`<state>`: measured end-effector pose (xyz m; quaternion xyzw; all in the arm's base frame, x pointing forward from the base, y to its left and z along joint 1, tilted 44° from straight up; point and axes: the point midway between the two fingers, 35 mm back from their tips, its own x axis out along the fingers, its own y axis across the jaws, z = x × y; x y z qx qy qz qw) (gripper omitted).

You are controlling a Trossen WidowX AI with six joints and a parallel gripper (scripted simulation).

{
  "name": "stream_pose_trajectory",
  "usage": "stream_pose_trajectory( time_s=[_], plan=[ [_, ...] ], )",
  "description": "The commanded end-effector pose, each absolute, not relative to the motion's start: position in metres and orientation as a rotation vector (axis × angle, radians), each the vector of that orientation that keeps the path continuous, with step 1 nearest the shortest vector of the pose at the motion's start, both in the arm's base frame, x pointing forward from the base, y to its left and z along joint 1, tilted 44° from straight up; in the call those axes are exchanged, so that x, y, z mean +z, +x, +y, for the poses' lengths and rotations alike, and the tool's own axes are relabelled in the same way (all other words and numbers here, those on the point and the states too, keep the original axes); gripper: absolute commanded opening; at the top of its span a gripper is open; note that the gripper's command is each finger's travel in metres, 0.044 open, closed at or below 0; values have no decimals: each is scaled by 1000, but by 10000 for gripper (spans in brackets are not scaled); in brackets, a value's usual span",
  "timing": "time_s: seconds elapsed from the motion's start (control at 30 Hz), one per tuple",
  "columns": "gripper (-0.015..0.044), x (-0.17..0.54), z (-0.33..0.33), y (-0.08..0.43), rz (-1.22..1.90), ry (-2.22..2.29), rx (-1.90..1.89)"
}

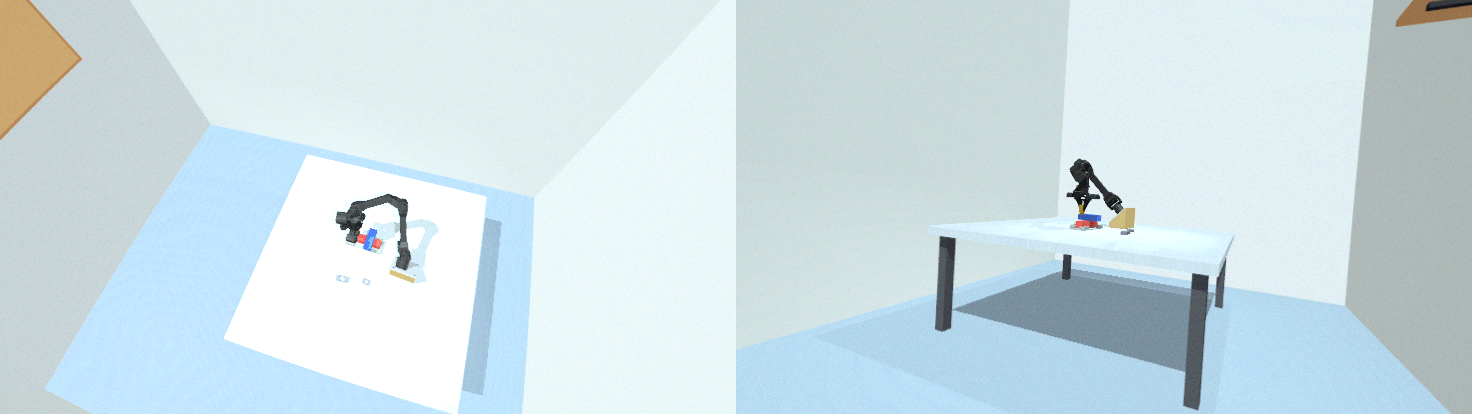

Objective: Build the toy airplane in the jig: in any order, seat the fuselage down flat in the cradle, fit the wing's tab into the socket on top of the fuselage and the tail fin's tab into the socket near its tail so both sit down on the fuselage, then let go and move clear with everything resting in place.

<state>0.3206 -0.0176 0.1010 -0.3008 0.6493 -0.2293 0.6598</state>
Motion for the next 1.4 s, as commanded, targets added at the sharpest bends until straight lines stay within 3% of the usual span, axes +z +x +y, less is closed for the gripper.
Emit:
stream_pose_trajectory(
  time_s=[0.0, 1.37],
  plan=[
    [65, 102, -16, 321, 1464, -673, -517],
    [65, 91, -23, 320, 1464, -673, -517]
  ],
)
